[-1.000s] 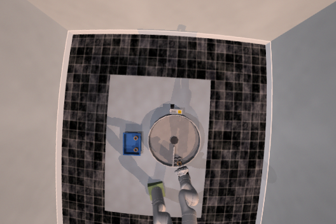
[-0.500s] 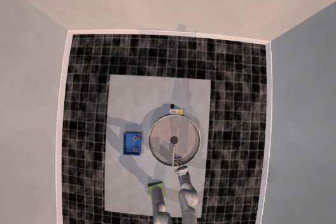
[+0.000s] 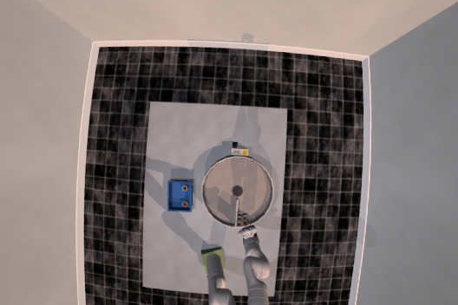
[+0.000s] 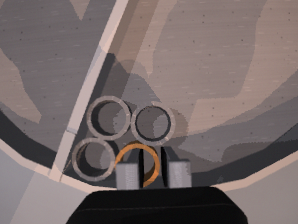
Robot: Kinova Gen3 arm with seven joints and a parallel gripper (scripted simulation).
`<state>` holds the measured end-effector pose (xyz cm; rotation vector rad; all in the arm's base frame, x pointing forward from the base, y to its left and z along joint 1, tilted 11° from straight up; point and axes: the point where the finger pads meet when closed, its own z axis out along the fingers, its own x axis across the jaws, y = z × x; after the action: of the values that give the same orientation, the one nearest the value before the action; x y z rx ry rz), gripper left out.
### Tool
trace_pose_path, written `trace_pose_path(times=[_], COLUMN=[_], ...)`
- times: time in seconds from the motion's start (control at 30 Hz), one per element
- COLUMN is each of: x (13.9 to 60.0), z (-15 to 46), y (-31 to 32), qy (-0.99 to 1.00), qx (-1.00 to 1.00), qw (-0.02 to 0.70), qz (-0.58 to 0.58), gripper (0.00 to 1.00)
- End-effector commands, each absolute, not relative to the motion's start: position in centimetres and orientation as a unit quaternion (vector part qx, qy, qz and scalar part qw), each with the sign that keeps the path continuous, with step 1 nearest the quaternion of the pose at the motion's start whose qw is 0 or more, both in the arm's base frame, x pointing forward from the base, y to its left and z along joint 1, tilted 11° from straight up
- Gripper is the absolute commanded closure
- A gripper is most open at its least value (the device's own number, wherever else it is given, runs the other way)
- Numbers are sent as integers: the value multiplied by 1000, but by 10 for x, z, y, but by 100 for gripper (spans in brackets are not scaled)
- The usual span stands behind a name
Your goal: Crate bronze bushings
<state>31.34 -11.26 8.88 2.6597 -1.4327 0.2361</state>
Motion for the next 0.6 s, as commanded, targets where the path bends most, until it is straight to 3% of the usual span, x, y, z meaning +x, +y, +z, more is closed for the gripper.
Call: trace_pose_path(times=[0.0,0.57], x=[313,314], z=[89,84], y=[-113,-113], qy=[-472,-472], qx=[876,876], qw=[56,56], qz=[78,78], gripper=[60,60])
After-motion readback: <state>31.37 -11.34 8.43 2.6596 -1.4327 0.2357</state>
